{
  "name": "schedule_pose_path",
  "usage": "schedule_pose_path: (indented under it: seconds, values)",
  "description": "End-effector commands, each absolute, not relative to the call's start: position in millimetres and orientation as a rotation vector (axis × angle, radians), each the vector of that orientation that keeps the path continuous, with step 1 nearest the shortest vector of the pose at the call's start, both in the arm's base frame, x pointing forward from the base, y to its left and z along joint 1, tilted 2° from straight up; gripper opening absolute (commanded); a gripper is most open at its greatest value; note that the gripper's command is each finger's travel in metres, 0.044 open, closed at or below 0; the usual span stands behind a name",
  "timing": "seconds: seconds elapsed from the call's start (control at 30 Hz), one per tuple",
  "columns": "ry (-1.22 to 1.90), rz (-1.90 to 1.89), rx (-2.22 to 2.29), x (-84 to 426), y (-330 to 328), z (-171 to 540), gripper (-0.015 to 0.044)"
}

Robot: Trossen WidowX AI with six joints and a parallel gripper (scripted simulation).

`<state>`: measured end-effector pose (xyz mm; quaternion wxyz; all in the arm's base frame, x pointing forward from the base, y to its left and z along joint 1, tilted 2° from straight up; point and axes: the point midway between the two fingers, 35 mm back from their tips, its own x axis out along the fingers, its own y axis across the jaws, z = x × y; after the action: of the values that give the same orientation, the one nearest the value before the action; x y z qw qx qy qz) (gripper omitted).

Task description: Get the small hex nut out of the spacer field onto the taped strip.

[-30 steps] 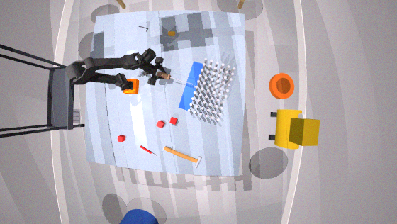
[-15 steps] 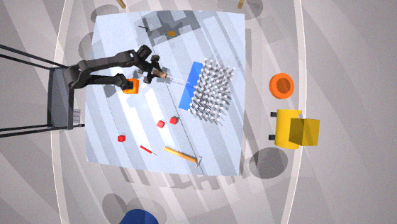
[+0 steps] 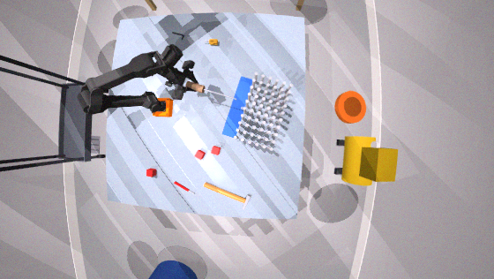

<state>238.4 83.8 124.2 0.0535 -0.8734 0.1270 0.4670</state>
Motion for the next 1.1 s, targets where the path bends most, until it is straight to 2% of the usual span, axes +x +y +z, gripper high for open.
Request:
schedule_pose_path:
  seconds: [0.0,0.27,1.07]
  values:
    - [0.384,1.383,-2.656,238.8,83.1,146.7,0.0]
    - [0.453,1.4,-2.622,244.2,70.3,146.2,0.0]
    - [0.876,1.241,-2.371,282.3,-27.8,161.2,0.0]
